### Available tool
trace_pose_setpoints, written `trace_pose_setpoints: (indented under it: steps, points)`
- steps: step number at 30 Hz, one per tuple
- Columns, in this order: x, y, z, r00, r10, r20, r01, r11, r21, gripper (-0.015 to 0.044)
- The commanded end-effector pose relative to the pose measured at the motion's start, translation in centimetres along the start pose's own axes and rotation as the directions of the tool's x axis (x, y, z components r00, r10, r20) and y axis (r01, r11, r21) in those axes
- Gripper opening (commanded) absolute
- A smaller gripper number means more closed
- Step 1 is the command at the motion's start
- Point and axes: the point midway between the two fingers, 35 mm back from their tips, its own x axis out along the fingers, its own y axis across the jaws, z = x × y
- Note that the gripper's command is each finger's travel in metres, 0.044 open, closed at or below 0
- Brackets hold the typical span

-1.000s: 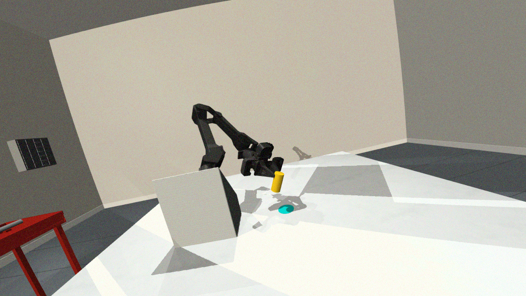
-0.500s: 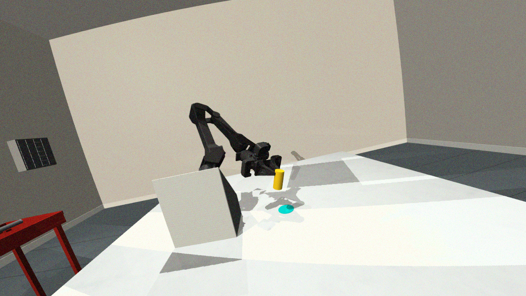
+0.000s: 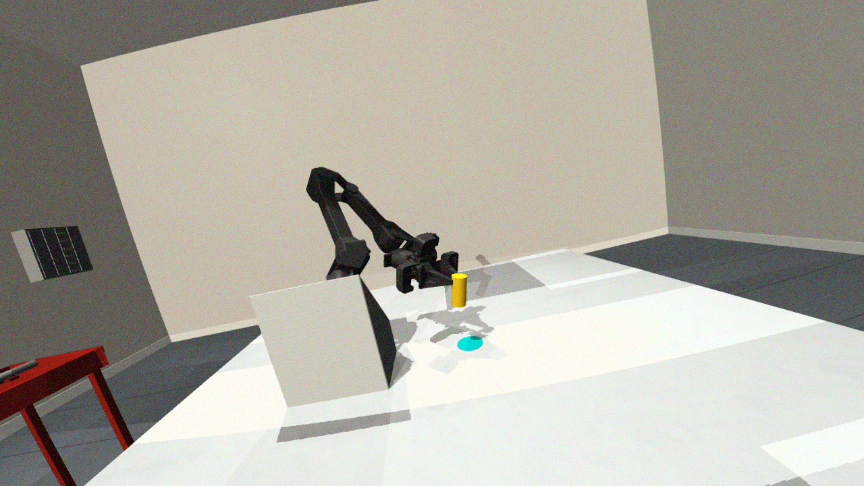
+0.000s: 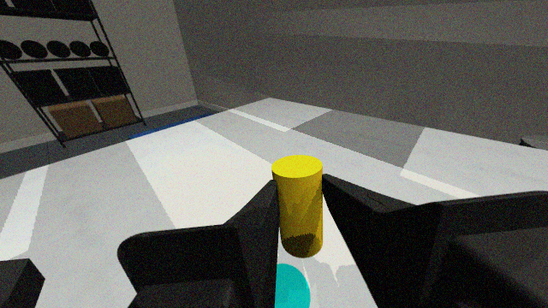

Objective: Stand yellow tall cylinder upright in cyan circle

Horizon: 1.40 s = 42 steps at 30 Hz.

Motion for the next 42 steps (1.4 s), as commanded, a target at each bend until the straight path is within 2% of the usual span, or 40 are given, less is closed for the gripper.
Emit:
trace_pose_setpoints:
  steps: [1,13,30,42]
  points:
    - [-0.2,0.1,0.2,1.000,0.022,0.021,-0.022,0.999,0.026,0.0105]
    - [-0.8,0.4,0.4,0.995,0.078,0.067,-0.083,0.993,0.081,0.0105]
    - [-0.8,0.4,0.4,0.995,0.079,0.068,-0.084,0.993,0.082,0.0105]
    - [-0.2,1.1,-1.8,0.995,0.072,0.062,-0.078,0.993,0.085,0.0105]
